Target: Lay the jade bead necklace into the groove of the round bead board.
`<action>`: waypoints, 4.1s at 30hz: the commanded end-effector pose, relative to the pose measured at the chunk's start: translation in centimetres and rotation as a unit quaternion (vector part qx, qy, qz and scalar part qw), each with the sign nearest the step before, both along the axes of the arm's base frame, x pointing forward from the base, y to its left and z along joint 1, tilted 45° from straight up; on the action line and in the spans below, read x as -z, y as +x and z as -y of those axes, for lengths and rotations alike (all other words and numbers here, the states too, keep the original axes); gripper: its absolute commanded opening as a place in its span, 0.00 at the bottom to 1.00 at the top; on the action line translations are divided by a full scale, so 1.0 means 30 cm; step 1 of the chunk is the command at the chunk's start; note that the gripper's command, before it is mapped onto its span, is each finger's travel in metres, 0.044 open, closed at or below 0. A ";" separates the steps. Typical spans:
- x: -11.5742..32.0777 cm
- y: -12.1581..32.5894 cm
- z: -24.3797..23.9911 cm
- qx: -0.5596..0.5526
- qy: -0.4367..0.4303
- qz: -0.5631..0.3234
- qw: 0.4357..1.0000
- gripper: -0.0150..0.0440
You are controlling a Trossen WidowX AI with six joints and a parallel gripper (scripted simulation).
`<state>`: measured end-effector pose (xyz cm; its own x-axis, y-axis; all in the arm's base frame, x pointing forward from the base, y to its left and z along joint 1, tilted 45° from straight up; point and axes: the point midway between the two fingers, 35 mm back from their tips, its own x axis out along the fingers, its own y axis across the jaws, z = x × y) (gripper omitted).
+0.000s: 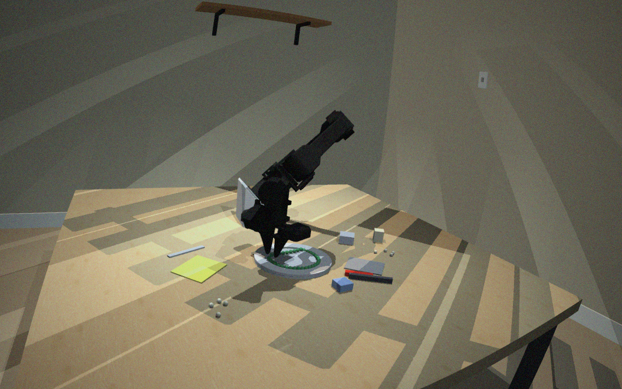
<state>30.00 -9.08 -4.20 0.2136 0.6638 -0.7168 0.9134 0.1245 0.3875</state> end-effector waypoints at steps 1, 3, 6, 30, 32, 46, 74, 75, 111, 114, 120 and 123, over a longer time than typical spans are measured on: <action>0.010 -0.005 -0.009 0.001 0.005 -0.005 1.000 0.46; 0.010 -0.005 -0.009 0.001 0.005 -0.005 1.000 0.46; 0.003 -0.002 -0.003 0.000 0.001 -0.001 1.000 0.32; 0.003 -0.002 -0.003 0.000 0.001 -0.001 1.000 0.25; 0.003 -0.002 -0.003 0.000 0.001 -0.001 1.000 0.25; 0.008 -0.030 0.023 0.001 0.005 -0.005 1.000 0.25; 0.020 -0.021 0.014 0.001 0.001 0.000 1.000 0.57; 0.020 -0.021 0.014 0.001 0.001 0.000 1.000 0.61; -0.094 -0.046 0.069 0.155 0.050 -0.149 0.975 0.64; -0.094 -0.046 0.069 0.155 0.050 -0.149 0.975 0.51; -0.059 -0.035 0.036 0.155 0.050 -0.149 0.975 0.46; -0.074 -0.033 0.058 0.156 0.047 -0.143 0.976 0.46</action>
<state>29.00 -10.61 -2.06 0.2123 0.6647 -0.7163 0.9745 -0.1989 0.1042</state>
